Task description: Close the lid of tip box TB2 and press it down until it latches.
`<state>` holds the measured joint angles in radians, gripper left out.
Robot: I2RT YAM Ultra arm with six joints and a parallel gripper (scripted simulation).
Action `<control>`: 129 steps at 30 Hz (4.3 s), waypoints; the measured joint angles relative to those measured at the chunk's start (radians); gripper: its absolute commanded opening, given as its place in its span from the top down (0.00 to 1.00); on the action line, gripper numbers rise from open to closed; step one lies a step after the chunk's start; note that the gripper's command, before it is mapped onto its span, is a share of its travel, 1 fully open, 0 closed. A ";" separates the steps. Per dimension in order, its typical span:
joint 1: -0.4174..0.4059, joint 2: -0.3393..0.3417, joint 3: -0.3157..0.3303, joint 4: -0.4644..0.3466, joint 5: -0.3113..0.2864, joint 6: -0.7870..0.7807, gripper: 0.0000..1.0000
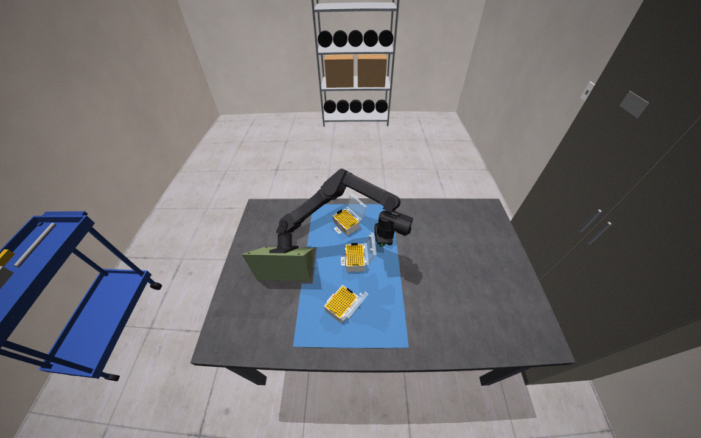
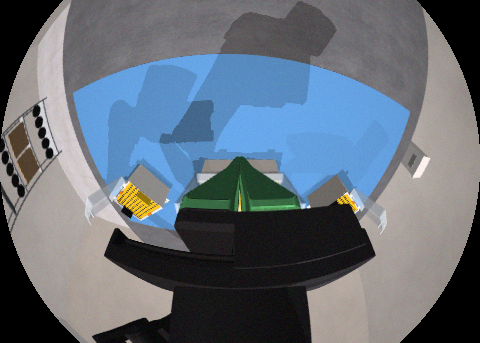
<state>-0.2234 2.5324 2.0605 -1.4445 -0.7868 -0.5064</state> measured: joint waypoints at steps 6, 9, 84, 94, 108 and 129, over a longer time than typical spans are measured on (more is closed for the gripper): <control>0.000 -0.011 -0.039 0.010 -0.001 -0.003 1.00; 0.000 -0.018 -0.060 0.012 -0.001 -0.006 1.00; -0.099 -0.303 -0.550 0.136 0.038 -0.137 1.00; -0.104 -0.312 -0.551 0.138 0.038 -0.143 1.00; -0.104 -0.315 -0.551 0.139 0.038 -0.143 1.00; -0.104 -0.315 -0.551 0.139 0.038 -0.143 1.00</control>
<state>-0.3271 2.2177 1.5097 -1.3056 -0.7486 -0.6491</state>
